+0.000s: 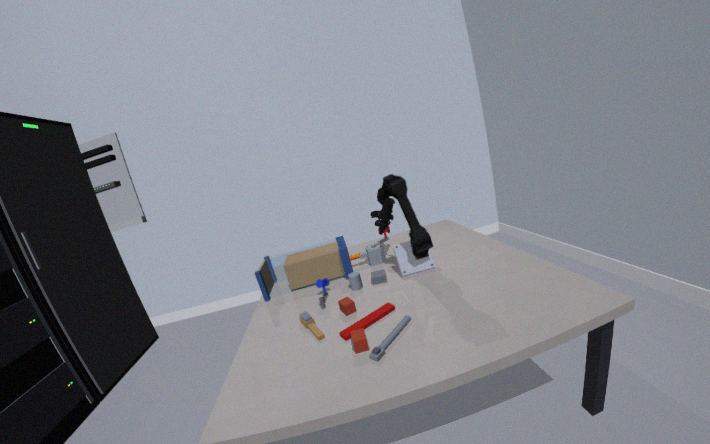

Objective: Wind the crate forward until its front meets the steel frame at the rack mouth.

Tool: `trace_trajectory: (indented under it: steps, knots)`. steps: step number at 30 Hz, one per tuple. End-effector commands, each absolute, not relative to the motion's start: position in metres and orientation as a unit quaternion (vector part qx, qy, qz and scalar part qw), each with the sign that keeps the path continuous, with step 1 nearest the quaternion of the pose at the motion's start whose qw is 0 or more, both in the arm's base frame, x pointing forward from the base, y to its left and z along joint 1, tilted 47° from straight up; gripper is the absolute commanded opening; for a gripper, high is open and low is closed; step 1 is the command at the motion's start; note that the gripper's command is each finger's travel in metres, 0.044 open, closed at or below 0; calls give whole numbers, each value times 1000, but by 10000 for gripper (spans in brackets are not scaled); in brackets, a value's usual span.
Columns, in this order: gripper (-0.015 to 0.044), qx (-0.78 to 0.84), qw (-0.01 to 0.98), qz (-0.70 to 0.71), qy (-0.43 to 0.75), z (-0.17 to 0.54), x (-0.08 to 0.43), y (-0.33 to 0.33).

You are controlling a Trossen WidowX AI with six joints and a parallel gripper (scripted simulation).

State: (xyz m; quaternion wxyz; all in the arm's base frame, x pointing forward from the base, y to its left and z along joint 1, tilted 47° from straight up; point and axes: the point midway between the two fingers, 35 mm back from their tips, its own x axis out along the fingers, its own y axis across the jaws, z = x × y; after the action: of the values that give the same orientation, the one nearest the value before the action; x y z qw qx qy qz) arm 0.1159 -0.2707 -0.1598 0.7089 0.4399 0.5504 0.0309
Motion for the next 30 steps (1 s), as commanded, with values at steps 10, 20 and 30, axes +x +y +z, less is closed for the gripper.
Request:
trace_trajectory:
  steps: [10,20,30]
  knots:
    - [0,427,719,29,548,-173,136,-285]
    - [0,427,719,29,547,-177,147,-290]
    - [0,427,720,29,547,-181,159,-294]
